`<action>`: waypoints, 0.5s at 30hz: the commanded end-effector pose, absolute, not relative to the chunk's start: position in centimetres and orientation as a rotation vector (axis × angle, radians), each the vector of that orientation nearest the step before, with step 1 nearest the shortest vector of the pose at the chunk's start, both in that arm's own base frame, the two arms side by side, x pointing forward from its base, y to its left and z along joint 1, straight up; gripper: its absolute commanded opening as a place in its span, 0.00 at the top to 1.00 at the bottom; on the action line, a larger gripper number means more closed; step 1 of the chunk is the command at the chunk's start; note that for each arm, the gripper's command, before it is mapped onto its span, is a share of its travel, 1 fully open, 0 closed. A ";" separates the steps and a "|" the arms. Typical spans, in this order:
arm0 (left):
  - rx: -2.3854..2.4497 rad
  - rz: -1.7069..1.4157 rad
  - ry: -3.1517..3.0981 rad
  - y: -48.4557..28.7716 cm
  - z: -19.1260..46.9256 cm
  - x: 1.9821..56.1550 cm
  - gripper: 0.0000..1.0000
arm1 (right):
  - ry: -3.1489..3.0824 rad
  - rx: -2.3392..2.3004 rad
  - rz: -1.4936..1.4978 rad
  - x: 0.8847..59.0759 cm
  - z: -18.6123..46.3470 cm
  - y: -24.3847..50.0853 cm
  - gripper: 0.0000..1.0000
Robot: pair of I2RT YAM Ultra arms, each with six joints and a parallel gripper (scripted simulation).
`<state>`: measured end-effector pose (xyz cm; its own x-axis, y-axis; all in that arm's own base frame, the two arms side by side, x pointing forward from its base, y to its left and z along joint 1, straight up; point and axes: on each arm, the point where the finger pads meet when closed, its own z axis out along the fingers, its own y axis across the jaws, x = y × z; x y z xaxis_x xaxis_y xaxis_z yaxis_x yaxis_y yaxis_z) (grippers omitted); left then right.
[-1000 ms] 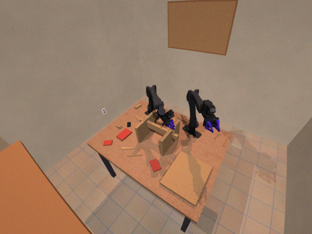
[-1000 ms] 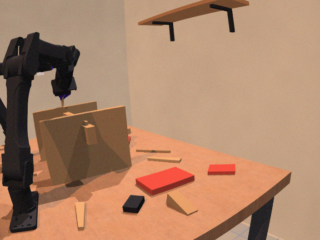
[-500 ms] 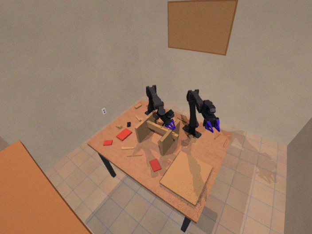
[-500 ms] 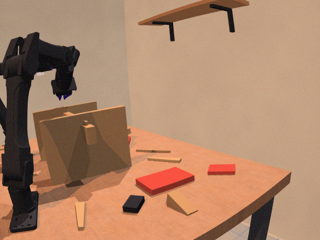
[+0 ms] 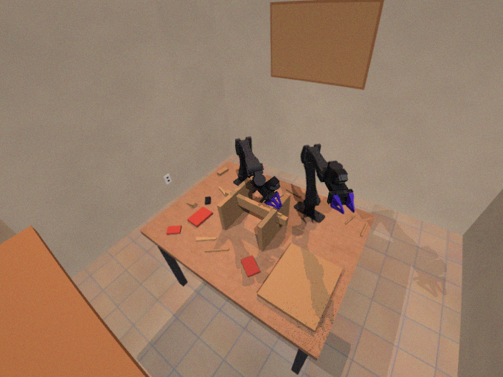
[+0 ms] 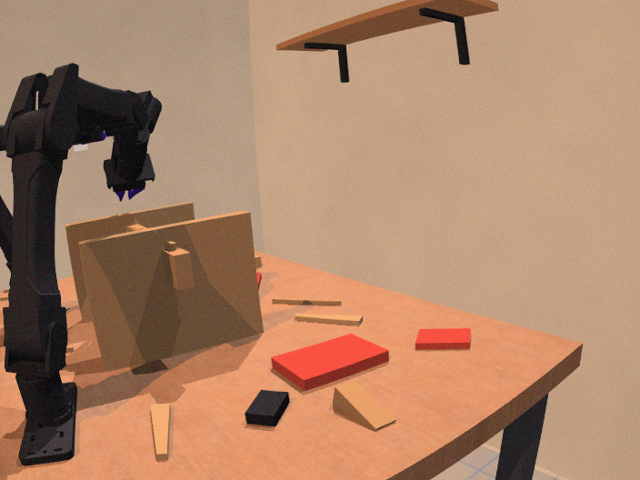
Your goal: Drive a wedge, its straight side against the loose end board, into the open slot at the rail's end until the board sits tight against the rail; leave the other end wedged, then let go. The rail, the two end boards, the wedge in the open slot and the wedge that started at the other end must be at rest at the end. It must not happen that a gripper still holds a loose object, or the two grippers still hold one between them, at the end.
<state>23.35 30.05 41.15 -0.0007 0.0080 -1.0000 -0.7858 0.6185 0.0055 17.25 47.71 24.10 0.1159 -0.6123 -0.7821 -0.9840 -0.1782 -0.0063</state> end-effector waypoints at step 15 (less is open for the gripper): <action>-0.695 0.703 1.441 29.9 42.0 23.6 0.57 | 1.441 -1.816 0.905 17.5 30.7 44.1 0.80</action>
<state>23.35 30.05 41.15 -0.0007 0.0080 -1.0000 -0.7858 0.6185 0.0055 17.65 45.29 25.96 0.1133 -0.6125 -0.7823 -0.9846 -0.1748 -0.0058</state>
